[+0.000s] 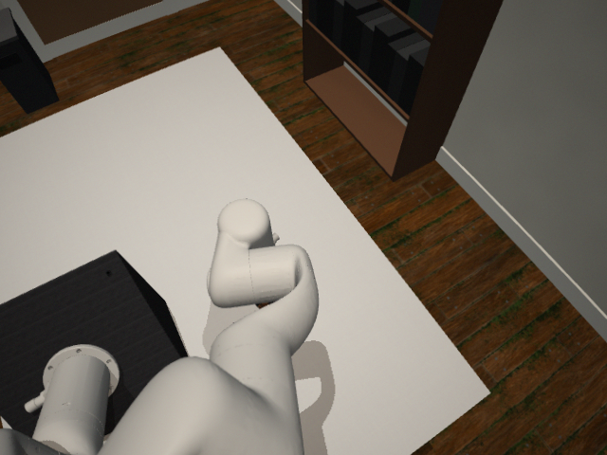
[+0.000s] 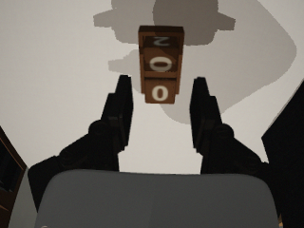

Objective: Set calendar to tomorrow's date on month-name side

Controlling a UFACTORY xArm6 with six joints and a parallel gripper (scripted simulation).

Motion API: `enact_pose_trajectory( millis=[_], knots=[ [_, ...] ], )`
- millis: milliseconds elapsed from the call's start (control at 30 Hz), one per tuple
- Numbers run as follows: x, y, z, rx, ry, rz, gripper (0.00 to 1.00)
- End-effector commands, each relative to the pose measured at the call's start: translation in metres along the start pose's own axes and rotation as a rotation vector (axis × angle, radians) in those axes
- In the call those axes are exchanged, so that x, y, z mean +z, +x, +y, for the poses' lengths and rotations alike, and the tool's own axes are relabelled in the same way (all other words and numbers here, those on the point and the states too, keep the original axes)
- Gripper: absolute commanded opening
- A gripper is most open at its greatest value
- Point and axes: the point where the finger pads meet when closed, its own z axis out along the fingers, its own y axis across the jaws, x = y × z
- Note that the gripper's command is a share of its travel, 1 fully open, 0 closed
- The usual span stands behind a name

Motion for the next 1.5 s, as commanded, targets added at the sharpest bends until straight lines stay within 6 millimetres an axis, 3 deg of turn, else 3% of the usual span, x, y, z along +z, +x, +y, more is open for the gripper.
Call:
enact_pose_trajectory(
  millis=[0,667,1467],
  knots=[
    [0.008,0.0,-0.001,0.001,0.003,-0.001,0.47],
    [0.028,-0.001,-0.001,0.001,0.003,-0.001,0.47],
    [0.03,-0.001,-0.001,0.001,0.003,-0.001,0.47]
  ],
)
